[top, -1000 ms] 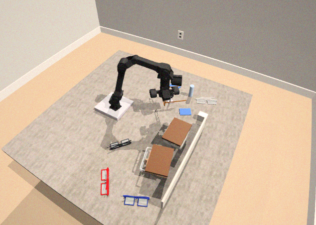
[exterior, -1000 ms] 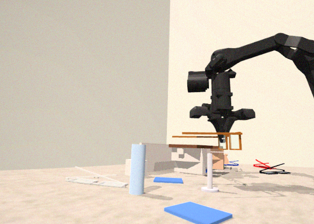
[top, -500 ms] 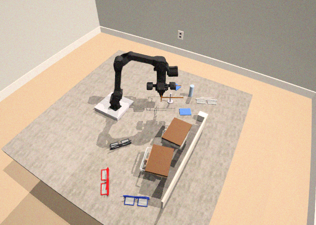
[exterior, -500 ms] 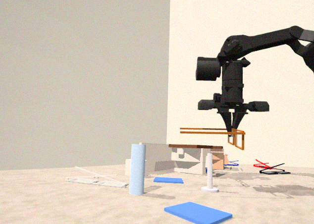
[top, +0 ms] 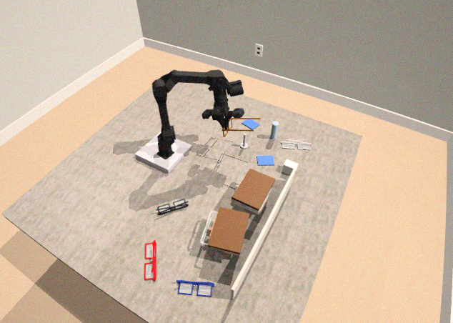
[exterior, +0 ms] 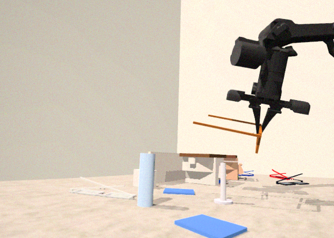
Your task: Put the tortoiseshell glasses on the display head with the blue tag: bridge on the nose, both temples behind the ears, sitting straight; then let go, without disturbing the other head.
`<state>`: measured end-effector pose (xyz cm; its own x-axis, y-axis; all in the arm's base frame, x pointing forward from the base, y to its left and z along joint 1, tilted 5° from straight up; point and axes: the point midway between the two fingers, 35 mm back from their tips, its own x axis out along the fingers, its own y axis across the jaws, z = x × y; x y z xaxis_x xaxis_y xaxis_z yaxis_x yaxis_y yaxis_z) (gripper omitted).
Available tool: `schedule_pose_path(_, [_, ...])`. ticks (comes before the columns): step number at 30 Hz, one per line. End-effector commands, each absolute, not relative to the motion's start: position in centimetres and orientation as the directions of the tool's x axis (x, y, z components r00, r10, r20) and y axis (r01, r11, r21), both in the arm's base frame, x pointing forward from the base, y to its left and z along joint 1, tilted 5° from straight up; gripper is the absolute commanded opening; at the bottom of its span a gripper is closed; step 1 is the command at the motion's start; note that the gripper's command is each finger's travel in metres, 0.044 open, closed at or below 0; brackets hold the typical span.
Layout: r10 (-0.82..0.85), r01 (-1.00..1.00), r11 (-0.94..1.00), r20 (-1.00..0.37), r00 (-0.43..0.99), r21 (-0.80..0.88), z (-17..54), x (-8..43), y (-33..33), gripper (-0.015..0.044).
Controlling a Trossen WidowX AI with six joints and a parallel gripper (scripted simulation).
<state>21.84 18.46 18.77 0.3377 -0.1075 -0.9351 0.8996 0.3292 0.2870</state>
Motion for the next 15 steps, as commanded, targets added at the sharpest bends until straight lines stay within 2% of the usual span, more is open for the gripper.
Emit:
schedule_pose_path(1, [-0.110, 0.893, 0.239, -0.903, 0.416, 0.382, 19.8, 20.7, 18.2, 0.0000])
schedule_pose_path(15, [-0.078, 0.777, -0.060, -0.779, 0.622, 0.627, 22.2, 17.5, 17.7, 0.0000])
